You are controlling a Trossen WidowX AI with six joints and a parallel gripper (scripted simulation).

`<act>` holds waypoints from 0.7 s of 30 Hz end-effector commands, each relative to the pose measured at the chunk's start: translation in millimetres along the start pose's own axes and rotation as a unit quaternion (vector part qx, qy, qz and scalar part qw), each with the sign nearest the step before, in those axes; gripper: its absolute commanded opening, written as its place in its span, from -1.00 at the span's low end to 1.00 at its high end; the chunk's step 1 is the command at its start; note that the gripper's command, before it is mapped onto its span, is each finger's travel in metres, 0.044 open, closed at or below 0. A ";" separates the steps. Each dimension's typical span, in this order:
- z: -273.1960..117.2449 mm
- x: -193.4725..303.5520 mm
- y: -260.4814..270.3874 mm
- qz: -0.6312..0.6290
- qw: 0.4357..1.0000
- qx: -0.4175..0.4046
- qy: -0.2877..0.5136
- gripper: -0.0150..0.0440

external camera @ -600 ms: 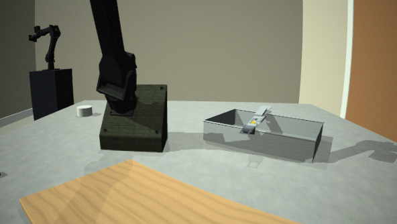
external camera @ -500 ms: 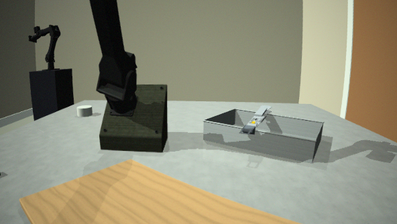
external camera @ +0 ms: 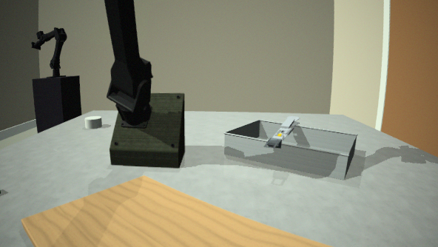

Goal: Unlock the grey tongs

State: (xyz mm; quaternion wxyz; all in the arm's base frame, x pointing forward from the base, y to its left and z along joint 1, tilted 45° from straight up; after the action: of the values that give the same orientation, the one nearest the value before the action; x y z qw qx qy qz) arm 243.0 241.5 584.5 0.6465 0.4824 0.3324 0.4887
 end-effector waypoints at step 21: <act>17.7 37.2 -371.5 -0.258 0.936 0.239 0.027 0.39</act>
State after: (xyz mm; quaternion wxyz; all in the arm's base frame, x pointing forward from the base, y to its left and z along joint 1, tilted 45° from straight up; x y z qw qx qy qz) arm 381.1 266.8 280.9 0.6193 0.4933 0.5521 0.2613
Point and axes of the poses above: the point midway between the two fingers, 35 mm back from their tips, its own z axis out along the fingers, its own y axis across the jaws, x = y × z, the point moved 4 cm from there along -z, back along the fingers, and after that the axes turned 10 degrees about -z, right-handed, at the moved point
